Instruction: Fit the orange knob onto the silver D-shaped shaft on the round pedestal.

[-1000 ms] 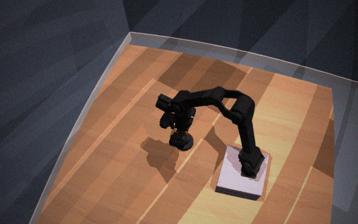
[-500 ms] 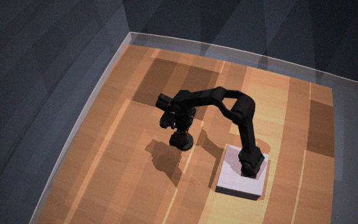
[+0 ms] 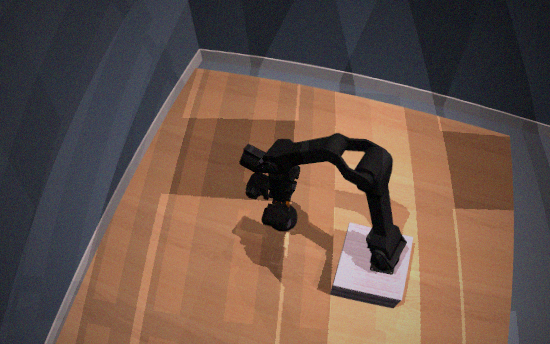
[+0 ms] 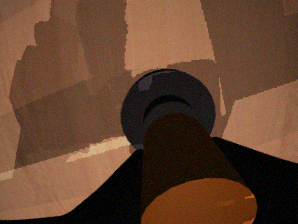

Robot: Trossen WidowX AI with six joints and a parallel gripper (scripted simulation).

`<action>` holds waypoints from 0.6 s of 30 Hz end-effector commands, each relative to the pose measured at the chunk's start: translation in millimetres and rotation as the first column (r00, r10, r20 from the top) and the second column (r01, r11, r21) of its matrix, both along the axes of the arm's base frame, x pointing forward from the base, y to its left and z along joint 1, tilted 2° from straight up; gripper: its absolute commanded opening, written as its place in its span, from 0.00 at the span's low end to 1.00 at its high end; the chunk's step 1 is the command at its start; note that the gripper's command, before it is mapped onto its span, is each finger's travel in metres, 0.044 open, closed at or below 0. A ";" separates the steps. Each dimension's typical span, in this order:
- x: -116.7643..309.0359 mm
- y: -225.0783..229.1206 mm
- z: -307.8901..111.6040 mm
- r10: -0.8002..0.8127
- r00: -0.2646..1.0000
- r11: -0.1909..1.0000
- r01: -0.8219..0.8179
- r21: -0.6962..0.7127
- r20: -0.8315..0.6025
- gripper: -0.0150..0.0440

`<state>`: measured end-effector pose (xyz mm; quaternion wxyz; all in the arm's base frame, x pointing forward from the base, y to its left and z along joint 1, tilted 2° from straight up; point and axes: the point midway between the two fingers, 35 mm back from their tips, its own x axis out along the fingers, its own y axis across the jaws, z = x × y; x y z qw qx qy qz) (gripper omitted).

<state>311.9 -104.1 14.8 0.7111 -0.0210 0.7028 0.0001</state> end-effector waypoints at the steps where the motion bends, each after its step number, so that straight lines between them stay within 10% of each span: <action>1: 0.6 -0.8 -0.1 0.005 1.000 1.000 -0.005 -0.004 0.001 0.25; 18: 0.8 -1.5 4.9 0.049 0.999 0.999 -0.049 -0.005 0.000 0.25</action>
